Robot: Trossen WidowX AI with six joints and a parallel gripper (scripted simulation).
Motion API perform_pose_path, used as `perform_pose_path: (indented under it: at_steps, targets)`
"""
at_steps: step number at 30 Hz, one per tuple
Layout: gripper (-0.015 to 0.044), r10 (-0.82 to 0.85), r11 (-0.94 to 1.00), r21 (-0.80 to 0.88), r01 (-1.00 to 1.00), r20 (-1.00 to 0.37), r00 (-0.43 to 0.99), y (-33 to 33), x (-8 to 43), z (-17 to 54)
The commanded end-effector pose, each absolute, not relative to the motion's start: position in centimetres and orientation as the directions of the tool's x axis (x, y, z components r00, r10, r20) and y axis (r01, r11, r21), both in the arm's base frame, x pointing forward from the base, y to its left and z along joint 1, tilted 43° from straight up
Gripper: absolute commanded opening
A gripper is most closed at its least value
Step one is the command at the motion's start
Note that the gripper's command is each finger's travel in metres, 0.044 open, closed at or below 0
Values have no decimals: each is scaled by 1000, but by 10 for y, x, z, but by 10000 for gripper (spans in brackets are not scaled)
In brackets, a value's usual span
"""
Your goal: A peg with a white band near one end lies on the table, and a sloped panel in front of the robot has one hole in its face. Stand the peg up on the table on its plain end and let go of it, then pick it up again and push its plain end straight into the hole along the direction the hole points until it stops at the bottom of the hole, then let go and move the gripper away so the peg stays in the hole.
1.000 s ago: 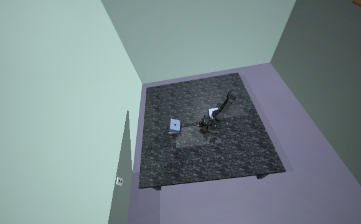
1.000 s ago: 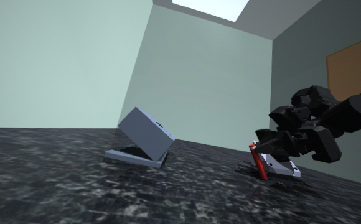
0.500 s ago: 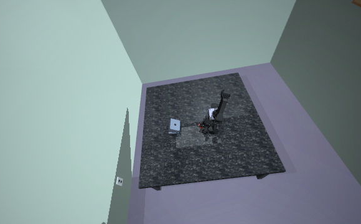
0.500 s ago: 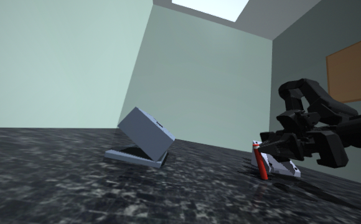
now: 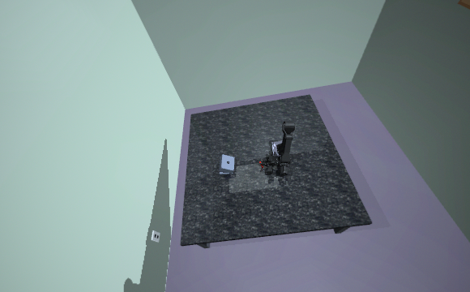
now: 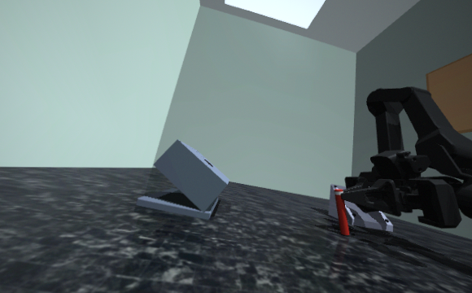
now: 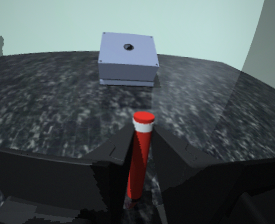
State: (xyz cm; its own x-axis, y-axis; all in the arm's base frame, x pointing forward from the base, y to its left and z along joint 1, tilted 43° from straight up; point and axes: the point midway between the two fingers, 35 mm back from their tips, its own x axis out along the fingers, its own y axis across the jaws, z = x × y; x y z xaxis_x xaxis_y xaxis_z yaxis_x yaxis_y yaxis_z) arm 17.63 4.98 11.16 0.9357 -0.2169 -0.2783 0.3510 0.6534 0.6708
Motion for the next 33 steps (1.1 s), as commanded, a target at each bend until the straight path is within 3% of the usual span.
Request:
perform_pose_path:
  at_steps: [1, 33]
  targets:
    - [50, -221, 650, 676, 346, -267, 938, 50, 176, 114]
    - [50, -204, 653, 675, 345, -282, 938, 55, 171, 111]
